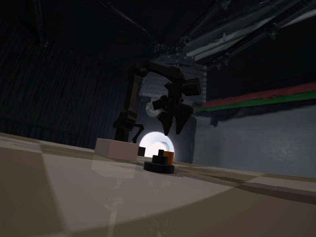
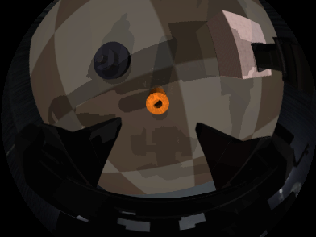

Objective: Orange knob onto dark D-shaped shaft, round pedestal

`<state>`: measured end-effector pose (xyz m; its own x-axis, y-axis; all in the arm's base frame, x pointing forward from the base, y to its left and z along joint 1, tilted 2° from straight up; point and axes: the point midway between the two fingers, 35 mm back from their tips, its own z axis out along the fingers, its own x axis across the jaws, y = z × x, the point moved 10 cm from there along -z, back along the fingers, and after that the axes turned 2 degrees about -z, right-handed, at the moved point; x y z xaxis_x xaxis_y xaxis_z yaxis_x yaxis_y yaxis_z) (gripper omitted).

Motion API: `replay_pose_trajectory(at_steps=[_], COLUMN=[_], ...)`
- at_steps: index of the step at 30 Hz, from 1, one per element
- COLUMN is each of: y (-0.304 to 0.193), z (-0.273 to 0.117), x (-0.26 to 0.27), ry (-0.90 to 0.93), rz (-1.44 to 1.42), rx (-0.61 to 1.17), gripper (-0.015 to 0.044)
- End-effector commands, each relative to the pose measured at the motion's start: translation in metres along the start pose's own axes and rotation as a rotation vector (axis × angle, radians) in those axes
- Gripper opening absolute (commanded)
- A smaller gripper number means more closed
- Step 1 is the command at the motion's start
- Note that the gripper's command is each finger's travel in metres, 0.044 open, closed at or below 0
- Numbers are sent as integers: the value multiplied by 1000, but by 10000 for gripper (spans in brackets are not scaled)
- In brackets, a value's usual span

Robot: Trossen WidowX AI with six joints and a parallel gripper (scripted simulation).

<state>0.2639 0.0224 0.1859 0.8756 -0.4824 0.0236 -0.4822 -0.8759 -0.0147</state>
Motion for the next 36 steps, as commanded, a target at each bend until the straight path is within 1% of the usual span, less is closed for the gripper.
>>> replay_pose_trajectory(at_steps=[1, 5, 7, 22, 30, 36], y=[-2, -2, -2, -2, -2, -2], z=[-3, -3, -2, -1, -1, -1], x=[0, 0, 0, 0, 0, 0], ry=[10, 10, 9, -17, -25, -25], rz=[2, 2, -62, -1479, -1840, -1848], rx=[-35, -35, -35, -36, -34, -34], gripper=[440, 440, 440, 440, 440, 440])
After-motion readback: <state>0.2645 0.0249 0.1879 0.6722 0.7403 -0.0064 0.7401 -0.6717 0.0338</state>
